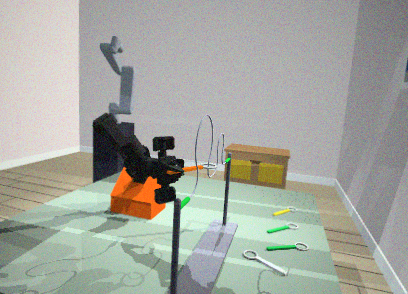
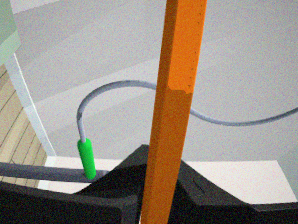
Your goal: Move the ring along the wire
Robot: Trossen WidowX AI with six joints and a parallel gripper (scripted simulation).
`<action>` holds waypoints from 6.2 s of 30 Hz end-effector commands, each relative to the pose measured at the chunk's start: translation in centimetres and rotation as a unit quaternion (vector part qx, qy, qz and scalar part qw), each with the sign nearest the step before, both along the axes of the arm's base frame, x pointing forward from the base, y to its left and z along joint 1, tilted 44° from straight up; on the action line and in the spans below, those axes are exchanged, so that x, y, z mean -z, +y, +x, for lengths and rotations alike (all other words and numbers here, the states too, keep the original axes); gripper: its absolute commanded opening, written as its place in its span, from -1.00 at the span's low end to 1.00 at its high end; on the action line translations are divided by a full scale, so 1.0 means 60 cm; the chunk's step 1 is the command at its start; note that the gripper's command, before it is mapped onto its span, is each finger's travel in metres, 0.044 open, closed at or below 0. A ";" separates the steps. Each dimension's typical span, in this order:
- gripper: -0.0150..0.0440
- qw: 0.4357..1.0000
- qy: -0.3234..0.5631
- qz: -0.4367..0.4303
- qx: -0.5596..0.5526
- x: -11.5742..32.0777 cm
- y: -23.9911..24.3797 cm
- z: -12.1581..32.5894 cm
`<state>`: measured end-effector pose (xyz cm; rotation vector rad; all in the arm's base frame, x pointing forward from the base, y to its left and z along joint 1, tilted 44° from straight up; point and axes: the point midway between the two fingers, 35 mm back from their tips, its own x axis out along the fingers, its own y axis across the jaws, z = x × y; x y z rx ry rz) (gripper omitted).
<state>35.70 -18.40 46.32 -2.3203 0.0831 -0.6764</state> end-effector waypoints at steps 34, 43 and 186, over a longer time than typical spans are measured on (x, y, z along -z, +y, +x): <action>-1.00 0.907 0.006 0.420 -0.007 0.200 -0.075 0.006; -1.00 0.856 0.007 0.517 -0.009 0.253 -0.065 0.007; -1.00 -0.141 0.012 0.990 -0.015 0.339 0.430 0.001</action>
